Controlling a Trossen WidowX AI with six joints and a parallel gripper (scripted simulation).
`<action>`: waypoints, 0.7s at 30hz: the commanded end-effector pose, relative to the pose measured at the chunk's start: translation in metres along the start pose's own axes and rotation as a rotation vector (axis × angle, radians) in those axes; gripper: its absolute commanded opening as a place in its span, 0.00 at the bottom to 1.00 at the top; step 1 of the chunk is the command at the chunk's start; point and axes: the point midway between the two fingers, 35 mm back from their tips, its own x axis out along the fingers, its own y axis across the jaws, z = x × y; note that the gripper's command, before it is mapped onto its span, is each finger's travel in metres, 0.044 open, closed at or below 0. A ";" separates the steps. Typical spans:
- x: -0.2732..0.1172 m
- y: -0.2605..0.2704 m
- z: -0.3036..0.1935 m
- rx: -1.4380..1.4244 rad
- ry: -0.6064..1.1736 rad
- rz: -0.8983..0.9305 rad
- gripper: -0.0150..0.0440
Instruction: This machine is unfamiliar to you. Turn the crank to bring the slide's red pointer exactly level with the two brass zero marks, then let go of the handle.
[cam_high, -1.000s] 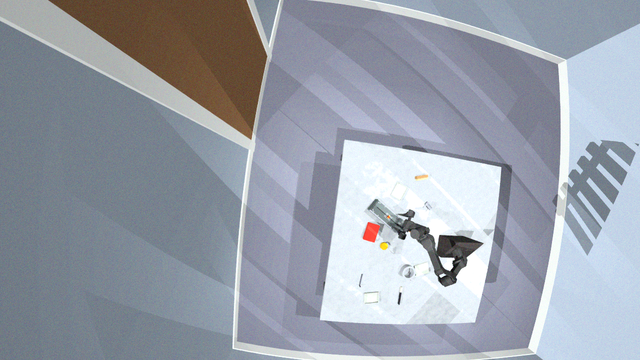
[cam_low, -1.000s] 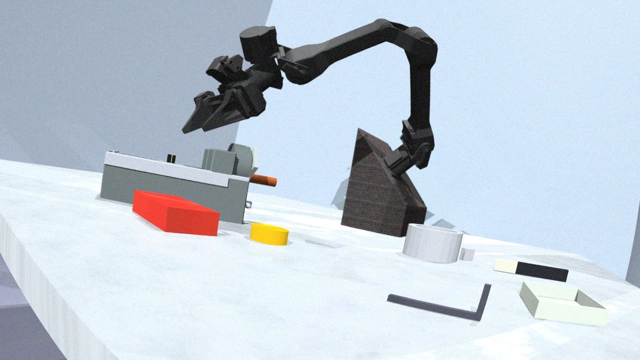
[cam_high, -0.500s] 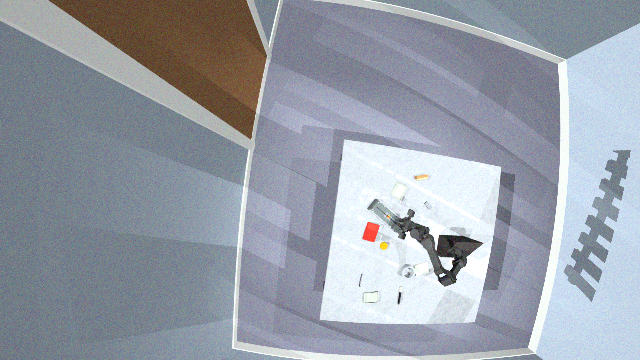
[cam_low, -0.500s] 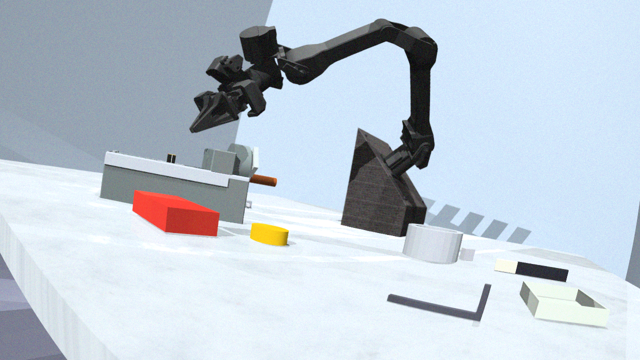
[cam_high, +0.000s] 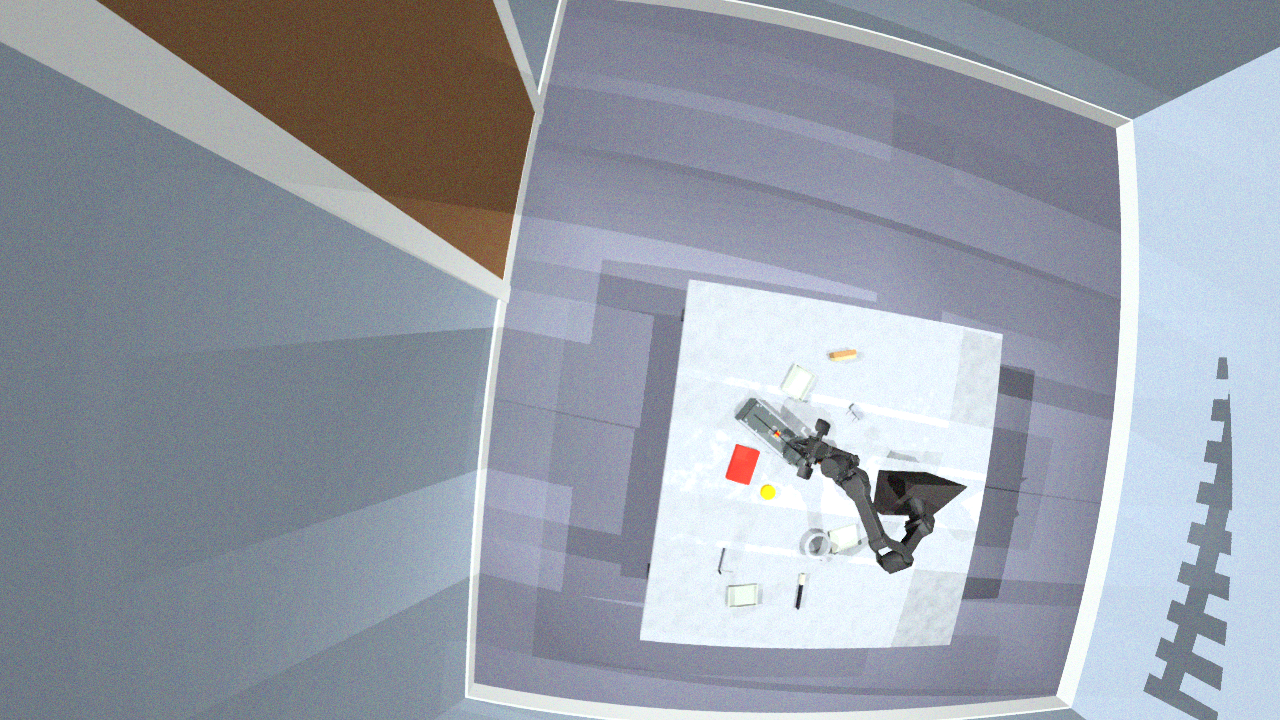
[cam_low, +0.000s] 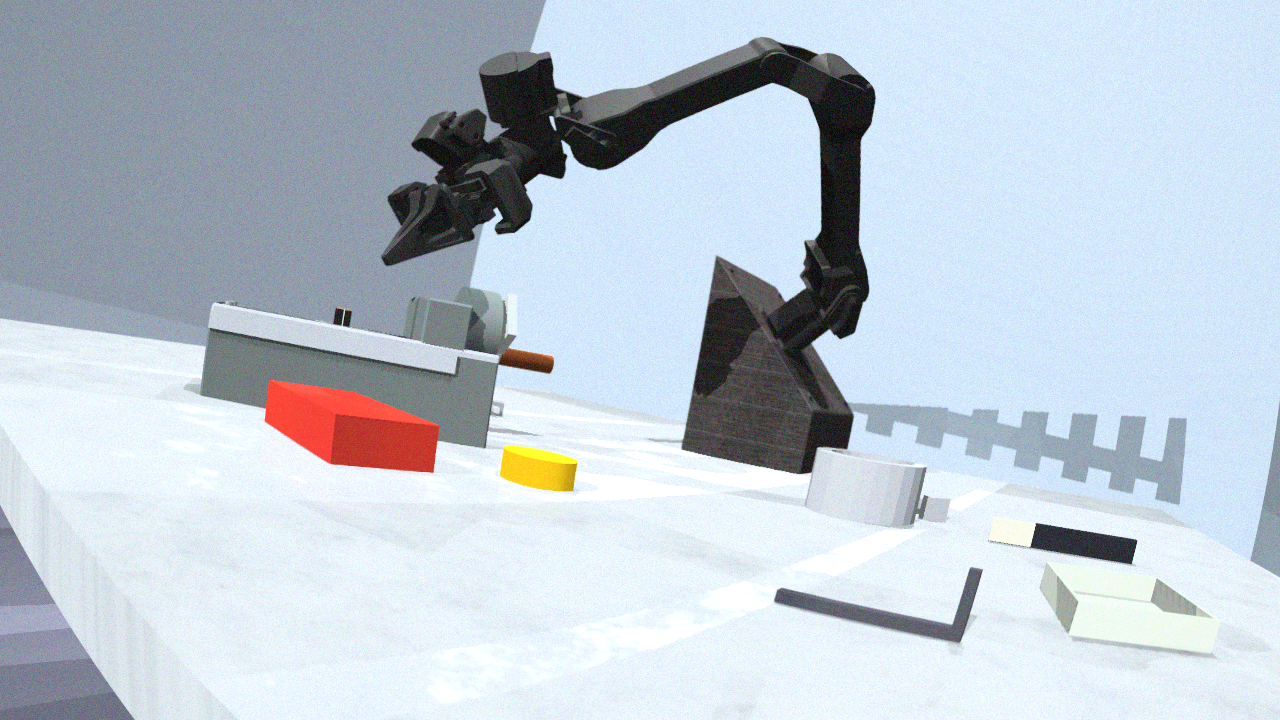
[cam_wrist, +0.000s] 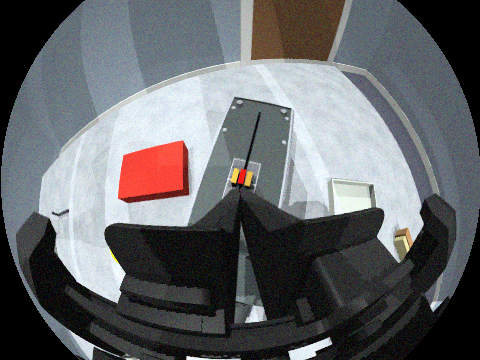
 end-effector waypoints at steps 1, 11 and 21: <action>0.000 0.000 0.000 0.000 0.000 0.000 0.25; 0.000 0.000 0.000 0.000 0.000 0.000 0.65; 0.000 0.000 0.000 0.000 0.000 0.000 0.96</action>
